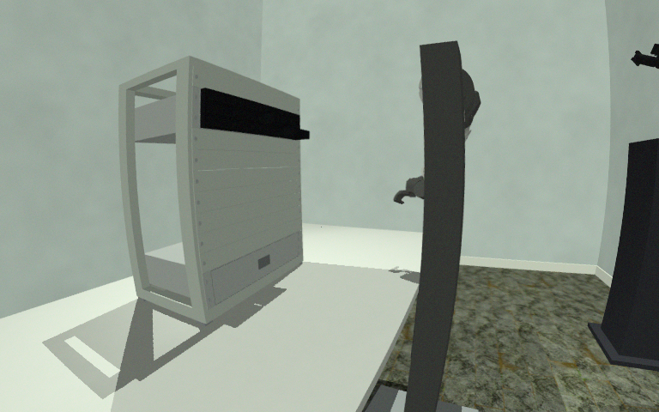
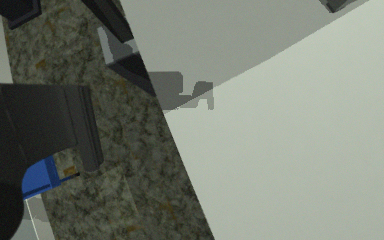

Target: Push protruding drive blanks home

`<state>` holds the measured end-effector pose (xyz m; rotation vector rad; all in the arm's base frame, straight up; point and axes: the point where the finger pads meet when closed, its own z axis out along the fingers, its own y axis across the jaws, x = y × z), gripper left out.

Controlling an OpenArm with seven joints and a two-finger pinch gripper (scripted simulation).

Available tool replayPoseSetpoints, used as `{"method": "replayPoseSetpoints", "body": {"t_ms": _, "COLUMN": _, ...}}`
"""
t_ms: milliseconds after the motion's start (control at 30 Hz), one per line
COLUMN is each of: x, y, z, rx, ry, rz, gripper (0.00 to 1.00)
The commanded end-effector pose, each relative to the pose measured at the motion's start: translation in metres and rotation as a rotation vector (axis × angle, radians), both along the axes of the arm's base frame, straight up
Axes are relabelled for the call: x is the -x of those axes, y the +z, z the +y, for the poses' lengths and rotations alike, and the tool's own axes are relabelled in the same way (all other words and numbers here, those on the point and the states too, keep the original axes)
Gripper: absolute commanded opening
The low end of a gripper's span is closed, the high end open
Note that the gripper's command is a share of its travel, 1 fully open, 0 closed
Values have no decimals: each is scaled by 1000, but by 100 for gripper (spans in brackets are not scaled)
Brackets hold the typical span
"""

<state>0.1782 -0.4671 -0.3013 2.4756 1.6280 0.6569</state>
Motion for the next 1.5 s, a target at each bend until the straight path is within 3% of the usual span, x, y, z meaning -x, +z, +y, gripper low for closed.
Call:
{"method": "replayPoseSetpoints", "body": {"t_ms": 0, "x": -3, "y": 2, "z": -1, "rx": 6, "ry": -5, "rz": -12, "gripper": 100}}
{"method": "replayPoseSetpoints", "body": {"t_ms": 367, "x": -20, "y": 3, "z": 12, "rx": 0, "ry": -4, "rz": -46, "gripper": 100}}
{"method": "replayPoseSetpoints", "body": {"t_ms": 667, "x": -65, "y": 15, "z": 47, "rx": 2, "ry": 17, "rz": -145, "gripper": 100}}
{"method": "replayPoseSetpoints", "body": {"t_ms": 867, "x": -105, "y": 39, "z": 80, "rx": 31, "ry": 51, "rz": -258, "gripper": 100}}
{"method": "replayPoseSetpoints", "body": {"t_ms": 933, "x": -105, "y": 39, "z": 80, "rx": 31, "ry": 51, "rz": -258, "gripper": 100}}
{"method": "replayPoseSetpoints", "body": {"t_ms": 1067, "x": -132, "y": 64, "z": 108, "rx": 63, "ry": 85, "rz": -357, "gripper": 100}}
{"method": "replayPoseSetpoints", "body": {"t_ms": 1233, "x": -160, "y": 106, "z": 142, "rx": 124, "ry": 129, "rz": -505, "gripper": 100}}
{"method": "replayPoseSetpoints", "body": {"t_ms": 1433, "x": -180, "y": 166, "z": 182, "rx": 209, "ry": 178, "rz": -706, "gripper": 100}}
{"method": "replayPoseSetpoints", "body": {"t_ms": 1467, "x": -180, "y": 166, "z": 182, "rx": 209, "ry": 178, "rz": -706, "gripper": 100}}
